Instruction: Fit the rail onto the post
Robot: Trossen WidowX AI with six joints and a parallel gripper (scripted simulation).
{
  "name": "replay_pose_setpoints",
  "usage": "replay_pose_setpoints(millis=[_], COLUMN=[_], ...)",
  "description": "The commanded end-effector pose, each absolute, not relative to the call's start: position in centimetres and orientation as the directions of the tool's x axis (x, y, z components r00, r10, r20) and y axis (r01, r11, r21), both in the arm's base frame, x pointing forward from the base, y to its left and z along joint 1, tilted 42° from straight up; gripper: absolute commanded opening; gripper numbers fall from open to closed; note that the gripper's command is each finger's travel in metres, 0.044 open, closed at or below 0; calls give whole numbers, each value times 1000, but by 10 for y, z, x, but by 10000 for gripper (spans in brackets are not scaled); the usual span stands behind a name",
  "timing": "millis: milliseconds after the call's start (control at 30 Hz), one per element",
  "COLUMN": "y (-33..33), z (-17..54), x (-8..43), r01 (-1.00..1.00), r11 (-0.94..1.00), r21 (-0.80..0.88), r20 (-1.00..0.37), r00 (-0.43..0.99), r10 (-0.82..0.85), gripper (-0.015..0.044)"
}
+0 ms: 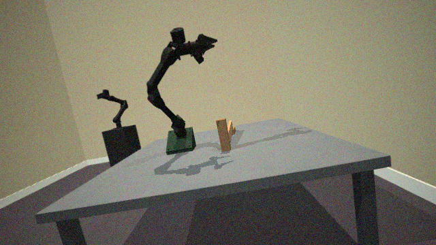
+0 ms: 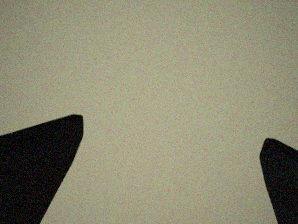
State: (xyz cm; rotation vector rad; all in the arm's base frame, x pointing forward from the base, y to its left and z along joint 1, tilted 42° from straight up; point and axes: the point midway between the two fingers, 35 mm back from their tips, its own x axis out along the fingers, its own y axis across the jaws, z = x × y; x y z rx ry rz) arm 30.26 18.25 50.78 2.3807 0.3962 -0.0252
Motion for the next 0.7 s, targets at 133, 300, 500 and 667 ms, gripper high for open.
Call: replay_pose_setpoints(millis=[133,300,500,667], y=[180,168,147,128], z=[460,392,327,280], x=[331,361,379,386], r01=[306,392,460,425], r11=[-377,163,635,860], r21=[874,905,621,282], r20=[-250,-406,-546,-630], r00=[949,912,835,758], r10=[191,60,-71,-169], gripper=[440,440,440,440])
